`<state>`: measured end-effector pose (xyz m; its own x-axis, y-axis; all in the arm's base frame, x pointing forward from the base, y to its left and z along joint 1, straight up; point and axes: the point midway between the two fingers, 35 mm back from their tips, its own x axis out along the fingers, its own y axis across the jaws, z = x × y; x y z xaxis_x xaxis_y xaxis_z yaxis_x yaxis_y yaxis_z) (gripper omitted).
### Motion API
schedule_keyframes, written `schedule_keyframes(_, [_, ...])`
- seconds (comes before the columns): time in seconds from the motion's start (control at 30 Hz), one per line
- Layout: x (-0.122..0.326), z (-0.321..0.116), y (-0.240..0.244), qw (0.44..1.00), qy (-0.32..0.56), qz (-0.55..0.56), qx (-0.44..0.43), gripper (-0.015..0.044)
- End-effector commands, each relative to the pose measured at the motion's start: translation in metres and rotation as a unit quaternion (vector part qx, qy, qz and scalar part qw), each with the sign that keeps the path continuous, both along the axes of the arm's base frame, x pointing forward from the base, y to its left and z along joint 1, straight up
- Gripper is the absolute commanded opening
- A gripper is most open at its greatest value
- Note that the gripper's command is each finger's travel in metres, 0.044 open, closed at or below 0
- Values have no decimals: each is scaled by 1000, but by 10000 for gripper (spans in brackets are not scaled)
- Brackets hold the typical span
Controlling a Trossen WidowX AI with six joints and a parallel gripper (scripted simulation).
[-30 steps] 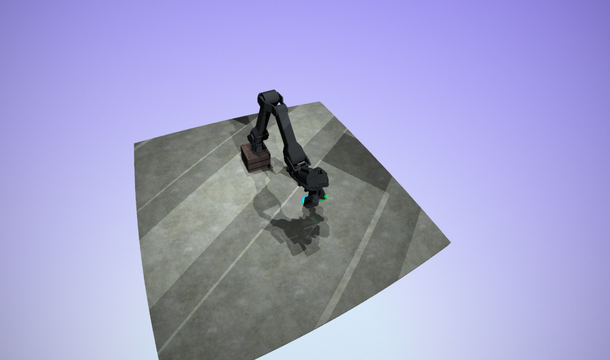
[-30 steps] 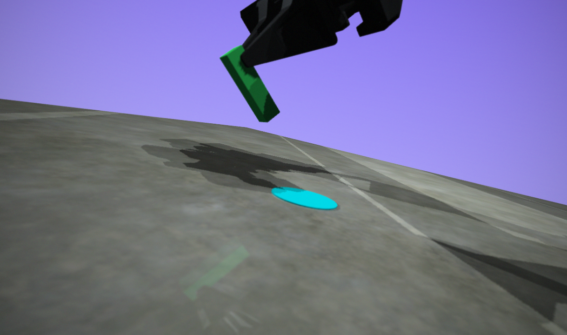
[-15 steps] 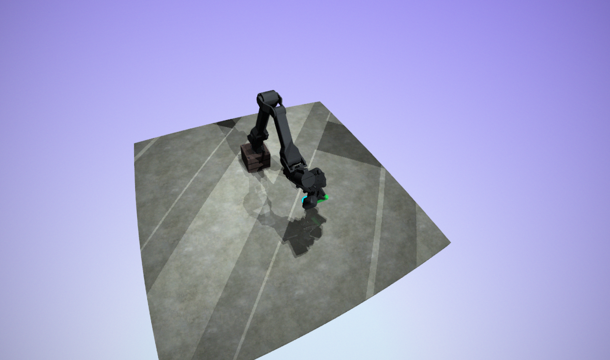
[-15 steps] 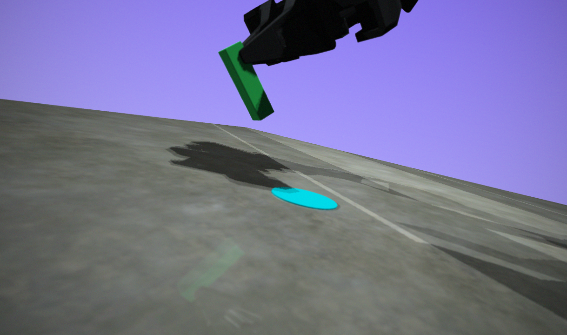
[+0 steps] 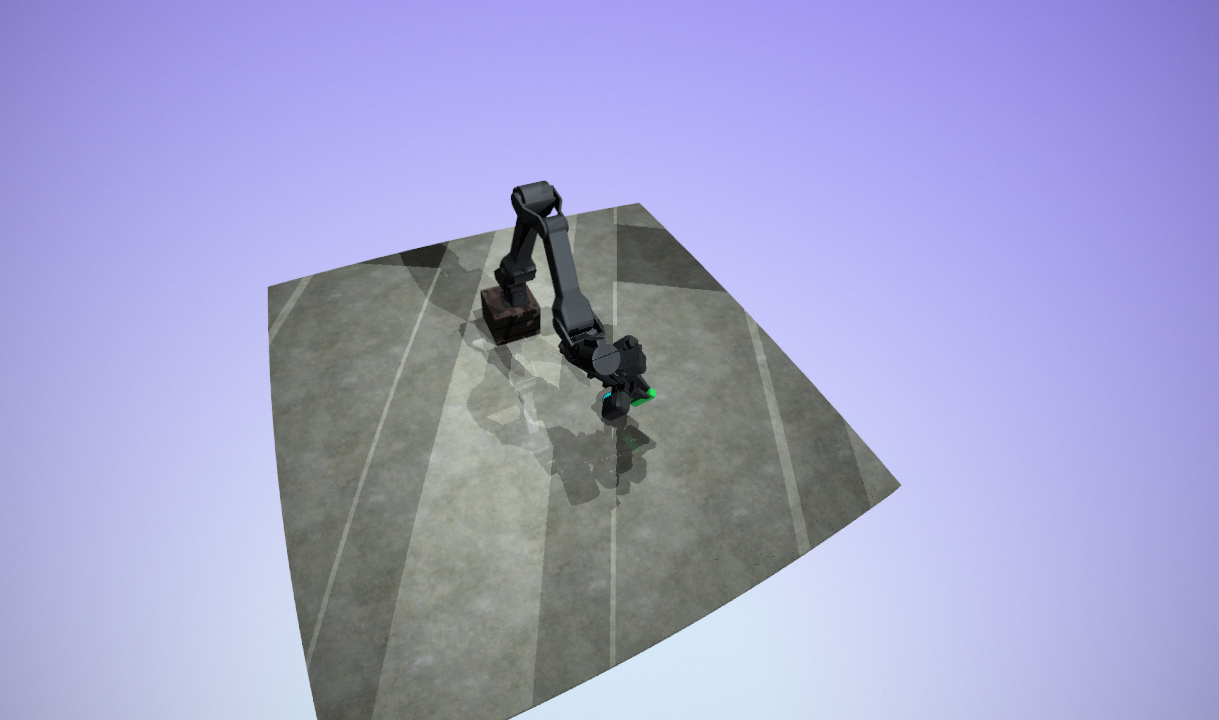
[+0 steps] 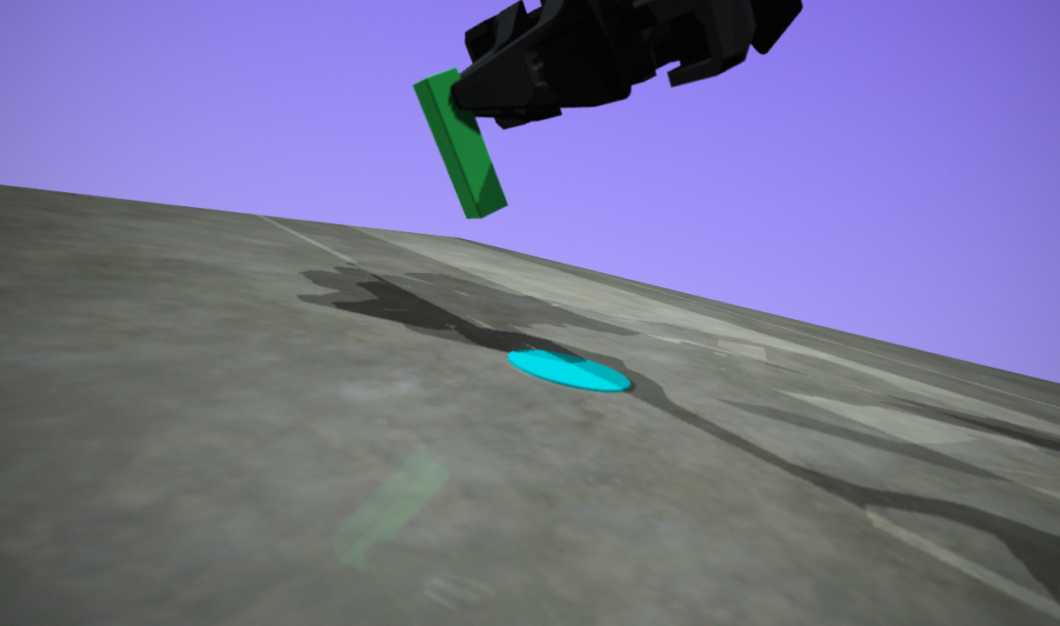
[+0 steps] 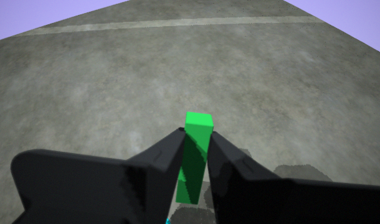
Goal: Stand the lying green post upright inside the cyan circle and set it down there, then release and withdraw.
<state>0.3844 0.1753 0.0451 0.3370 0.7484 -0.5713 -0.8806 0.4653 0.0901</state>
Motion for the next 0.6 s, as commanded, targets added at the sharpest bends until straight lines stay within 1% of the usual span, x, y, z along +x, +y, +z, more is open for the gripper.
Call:
schedule_keyframes(0.0, [-1,1,-1,1000,-4,0,14,23])
schedule_keyframes(0.57, [-5,5,-7,998,-27,6,59,23])
